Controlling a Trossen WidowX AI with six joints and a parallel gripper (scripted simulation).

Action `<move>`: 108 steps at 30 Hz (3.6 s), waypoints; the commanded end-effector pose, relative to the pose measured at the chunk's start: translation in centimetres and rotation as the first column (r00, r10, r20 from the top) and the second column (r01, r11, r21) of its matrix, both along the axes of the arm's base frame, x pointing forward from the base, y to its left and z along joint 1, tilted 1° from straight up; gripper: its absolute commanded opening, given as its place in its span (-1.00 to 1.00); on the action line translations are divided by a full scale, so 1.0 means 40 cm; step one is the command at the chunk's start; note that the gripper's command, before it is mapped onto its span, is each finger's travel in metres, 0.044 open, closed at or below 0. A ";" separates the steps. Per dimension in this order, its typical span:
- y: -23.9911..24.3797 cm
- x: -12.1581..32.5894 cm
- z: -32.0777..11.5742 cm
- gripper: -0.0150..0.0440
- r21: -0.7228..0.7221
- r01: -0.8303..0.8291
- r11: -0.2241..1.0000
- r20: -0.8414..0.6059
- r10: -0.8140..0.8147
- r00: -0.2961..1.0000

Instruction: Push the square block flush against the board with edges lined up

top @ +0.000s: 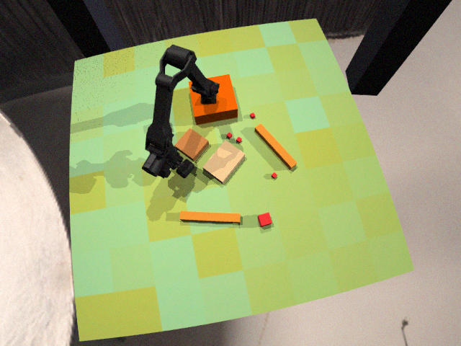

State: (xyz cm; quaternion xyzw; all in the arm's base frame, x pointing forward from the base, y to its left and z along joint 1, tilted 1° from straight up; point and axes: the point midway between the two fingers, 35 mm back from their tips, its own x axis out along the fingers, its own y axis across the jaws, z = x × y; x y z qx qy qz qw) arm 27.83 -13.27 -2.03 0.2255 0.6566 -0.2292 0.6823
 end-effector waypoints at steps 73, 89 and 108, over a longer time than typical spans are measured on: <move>0.354 0.172 0.006 -0.49 0.014 -0.004 1.000 0.007 0.004 1.000; 0.316 0.225 0.009 -0.49 0.013 -0.004 1.000 0.008 0.004 1.000; 0.343 0.213 0.146 -0.49 0.009 -0.121 0.993 0.005 0.120 0.993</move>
